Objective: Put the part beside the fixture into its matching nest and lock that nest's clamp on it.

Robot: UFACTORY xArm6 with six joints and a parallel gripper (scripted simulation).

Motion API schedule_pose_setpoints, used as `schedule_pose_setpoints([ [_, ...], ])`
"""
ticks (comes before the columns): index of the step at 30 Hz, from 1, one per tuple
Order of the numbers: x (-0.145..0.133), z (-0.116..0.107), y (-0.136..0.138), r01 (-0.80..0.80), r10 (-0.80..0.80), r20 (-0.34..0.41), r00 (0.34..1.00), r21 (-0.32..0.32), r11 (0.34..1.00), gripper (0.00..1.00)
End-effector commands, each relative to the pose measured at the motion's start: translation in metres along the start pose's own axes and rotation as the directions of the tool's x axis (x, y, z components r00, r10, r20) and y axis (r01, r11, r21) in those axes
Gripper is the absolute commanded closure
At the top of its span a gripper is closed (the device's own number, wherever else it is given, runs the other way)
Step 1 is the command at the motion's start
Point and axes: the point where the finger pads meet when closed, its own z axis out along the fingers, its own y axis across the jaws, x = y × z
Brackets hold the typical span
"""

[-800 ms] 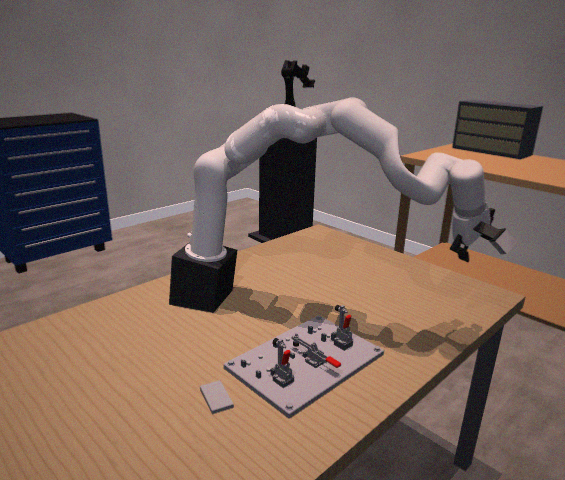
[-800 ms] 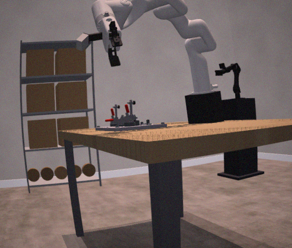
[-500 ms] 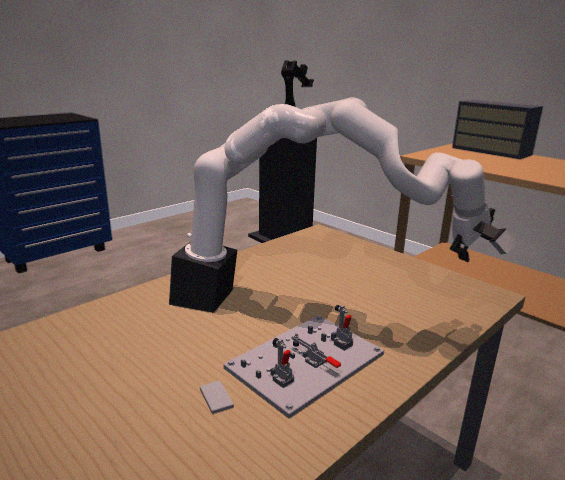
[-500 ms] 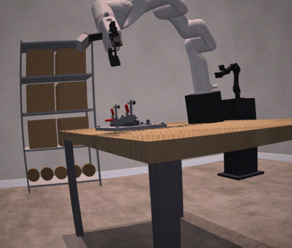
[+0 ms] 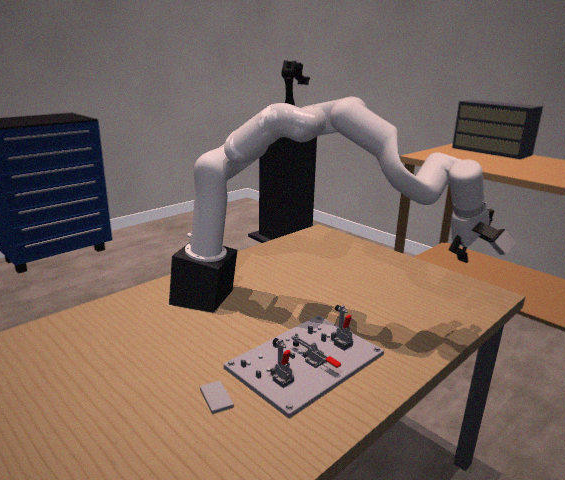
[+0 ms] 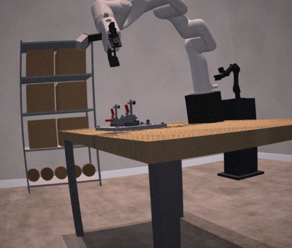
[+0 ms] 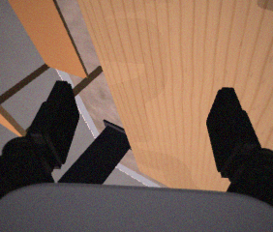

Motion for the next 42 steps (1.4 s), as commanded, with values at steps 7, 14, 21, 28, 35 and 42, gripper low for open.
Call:
schedule_pose_setpoints([
  [7, 0.017, -0.053, 0.083, 0.016, -0.024, -0.070, 0.997, -0.107, 0.994, 0.00],
  [14, 0.016, -0.078, 0.127, 0.023, -0.039, -0.092, 0.995, -0.165, 0.986, 0.00],
  [21, 0.000, -0.118, 0.203, 0.038, -0.069, -0.112, 0.991, -0.261, 0.965, 0.00],
  [28, -0.021, -0.142, 0.255, 0.051, -0.092, -0.113, 0.989, -0.325, 0.945, 0.00],
  [35, -0.048, -0.162, 0.304, 0.066, -0.114, -0.105, 0.988, -0.382, 0.922, 0.00],
  [42, -0.078, -0.177, 0.346, 0.083, -0.134, -0.089, 0.987, -0.431, 0.899, 0.00],
])
